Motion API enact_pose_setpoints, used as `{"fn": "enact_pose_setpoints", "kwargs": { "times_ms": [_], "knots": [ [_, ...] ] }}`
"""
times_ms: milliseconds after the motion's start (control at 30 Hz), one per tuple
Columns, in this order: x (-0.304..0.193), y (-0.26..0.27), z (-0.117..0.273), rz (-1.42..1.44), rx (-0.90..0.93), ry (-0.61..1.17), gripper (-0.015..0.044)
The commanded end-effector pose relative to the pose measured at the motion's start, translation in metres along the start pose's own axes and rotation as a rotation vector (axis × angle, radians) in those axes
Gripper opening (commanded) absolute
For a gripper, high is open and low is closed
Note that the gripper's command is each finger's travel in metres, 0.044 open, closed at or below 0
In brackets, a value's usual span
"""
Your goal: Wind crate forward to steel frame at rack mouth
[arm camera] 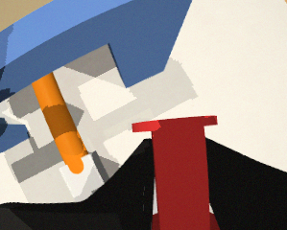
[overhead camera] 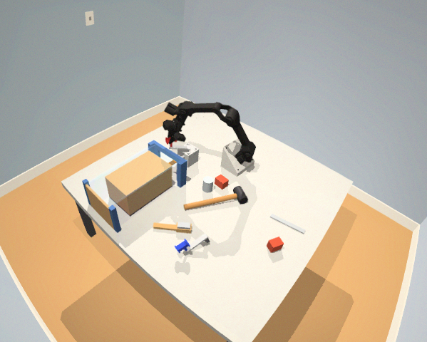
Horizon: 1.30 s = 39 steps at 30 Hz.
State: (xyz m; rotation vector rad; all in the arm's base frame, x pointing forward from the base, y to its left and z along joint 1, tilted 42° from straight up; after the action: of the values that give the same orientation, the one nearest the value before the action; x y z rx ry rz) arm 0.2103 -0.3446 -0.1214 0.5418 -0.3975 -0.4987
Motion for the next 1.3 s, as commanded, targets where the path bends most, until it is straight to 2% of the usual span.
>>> {"fn": "enact_pose_setpoints", "kwargs": {
  "times_ms": [0, 1267],
  "knots": [
    [0.009, 0.026, -0.006, 0.014, 0.047, 0.001, 0.0],
    [0.013, 0.068, -0.005, 0.013, 0.05, 0.001, 0.0]
  ]
}}
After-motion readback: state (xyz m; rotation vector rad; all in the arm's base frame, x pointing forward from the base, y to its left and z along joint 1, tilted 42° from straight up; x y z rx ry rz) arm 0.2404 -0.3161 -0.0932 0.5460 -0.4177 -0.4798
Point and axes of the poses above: the point midway between the two fingers, 35 mm back from their tips, its own z axis back along the fingers, its own y axis across the jaws, x = y × z, the point moved 1 cm from there along z, back along the fingers, and after that the axes turned 6 degrees about z, right-handed, at the moved point
